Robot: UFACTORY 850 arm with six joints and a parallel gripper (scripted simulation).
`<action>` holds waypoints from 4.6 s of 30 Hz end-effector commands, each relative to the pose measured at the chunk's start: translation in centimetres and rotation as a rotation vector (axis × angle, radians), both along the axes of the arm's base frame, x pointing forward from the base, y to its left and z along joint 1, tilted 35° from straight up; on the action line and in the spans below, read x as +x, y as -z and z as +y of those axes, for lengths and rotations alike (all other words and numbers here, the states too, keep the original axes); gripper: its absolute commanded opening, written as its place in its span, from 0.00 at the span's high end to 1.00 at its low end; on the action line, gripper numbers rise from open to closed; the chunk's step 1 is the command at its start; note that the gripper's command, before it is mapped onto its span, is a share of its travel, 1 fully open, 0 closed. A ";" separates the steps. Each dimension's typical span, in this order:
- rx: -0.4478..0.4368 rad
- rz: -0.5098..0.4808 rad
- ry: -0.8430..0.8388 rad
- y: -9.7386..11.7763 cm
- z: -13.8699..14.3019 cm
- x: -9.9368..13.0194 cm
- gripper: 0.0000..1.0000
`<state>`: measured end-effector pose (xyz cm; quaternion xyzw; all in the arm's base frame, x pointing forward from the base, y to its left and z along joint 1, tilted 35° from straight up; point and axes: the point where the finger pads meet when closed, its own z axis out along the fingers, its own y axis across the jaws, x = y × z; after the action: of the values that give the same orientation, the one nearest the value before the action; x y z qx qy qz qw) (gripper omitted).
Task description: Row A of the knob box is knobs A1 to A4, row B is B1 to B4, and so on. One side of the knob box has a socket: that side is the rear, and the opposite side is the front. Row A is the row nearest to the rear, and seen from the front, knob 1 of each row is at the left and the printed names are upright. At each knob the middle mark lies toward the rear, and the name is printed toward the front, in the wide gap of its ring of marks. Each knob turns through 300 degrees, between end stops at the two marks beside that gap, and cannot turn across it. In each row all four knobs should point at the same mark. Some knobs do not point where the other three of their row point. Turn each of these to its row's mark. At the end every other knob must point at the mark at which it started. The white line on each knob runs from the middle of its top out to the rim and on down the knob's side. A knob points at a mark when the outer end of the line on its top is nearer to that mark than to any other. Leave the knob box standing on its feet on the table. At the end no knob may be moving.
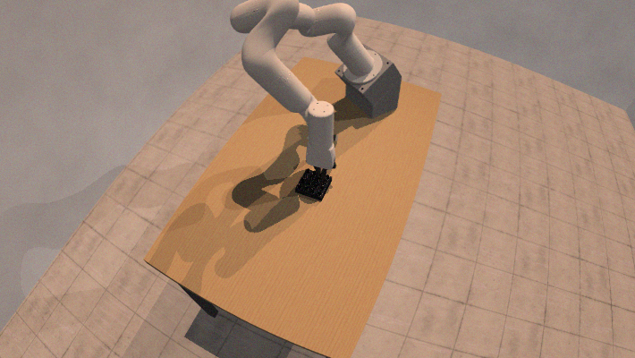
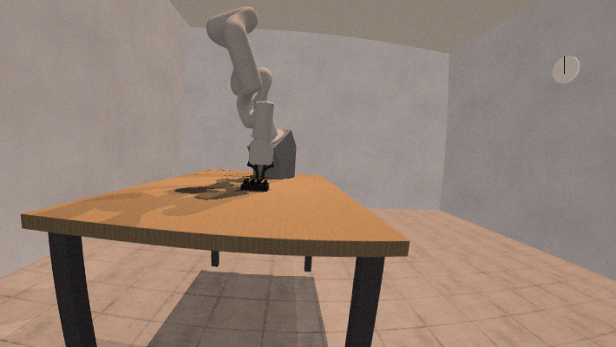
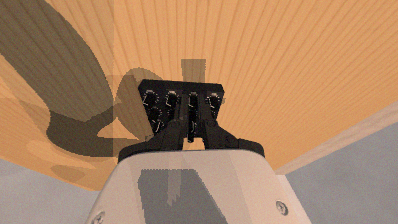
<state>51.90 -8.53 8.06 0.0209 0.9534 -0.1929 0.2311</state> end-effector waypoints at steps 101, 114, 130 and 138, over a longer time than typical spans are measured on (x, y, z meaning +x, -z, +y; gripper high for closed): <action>0.000 -0.001 0.000 -12.3 5.7 -6.4 0.00; 0.000 -0.001 0.000 -12.3 5.7 -6.4 0.00; 0.000 -0.001 0.000 -12.3 5.7 -6.4 0.00; 0.000 -0.001 0.000 -12.3 5.7 -6.4 0.00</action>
<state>45.44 -2.89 20.31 0.0211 0.9534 -0.1928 0.2313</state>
